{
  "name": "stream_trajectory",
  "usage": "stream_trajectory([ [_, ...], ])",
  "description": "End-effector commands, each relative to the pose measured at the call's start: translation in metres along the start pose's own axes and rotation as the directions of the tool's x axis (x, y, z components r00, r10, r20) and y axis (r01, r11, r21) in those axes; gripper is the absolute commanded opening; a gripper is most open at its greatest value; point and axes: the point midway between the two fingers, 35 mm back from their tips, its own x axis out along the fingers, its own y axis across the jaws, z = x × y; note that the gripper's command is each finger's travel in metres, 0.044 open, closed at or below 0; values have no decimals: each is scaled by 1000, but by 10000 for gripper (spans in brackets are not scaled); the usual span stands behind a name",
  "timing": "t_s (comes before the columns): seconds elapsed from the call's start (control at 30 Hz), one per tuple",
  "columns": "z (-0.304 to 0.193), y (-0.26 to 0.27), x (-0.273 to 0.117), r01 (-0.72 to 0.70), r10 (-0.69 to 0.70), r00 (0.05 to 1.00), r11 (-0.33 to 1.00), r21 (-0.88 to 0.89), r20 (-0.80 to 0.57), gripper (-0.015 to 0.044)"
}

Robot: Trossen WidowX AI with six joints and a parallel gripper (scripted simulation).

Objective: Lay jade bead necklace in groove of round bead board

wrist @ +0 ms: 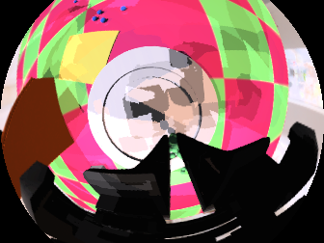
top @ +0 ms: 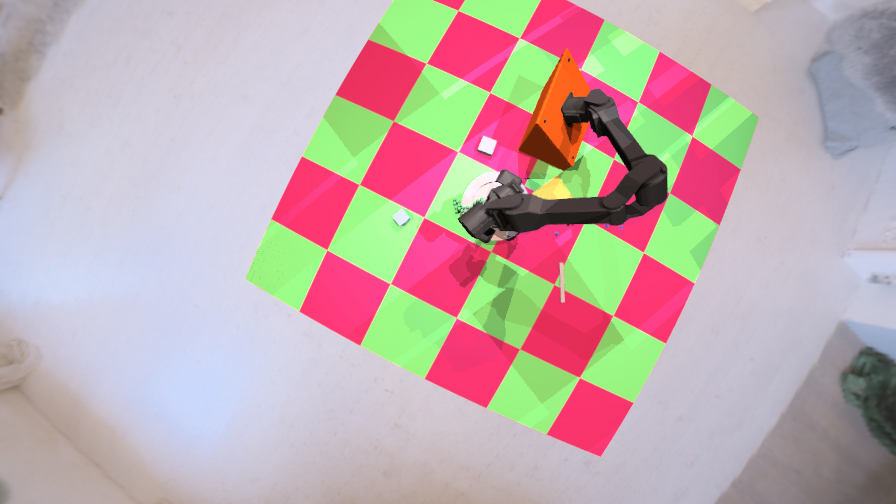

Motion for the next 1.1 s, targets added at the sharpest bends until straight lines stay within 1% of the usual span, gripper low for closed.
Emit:
stream_trajectory([
  [0.0, 5, 16, 1, -5, 5, 1000, 1000, 0, -2, 0],
  [0.27, 9, 23, 2, -6, 6, 1000, 1000, 0, -1, 0],
  [0.73, 9, 24, 24, -6, 6, 1000, 1000, 0, 0, 0],
  [1.07, 9, 24, 24, -6, 6, 1000, 1000, 0, 0, 0],
])
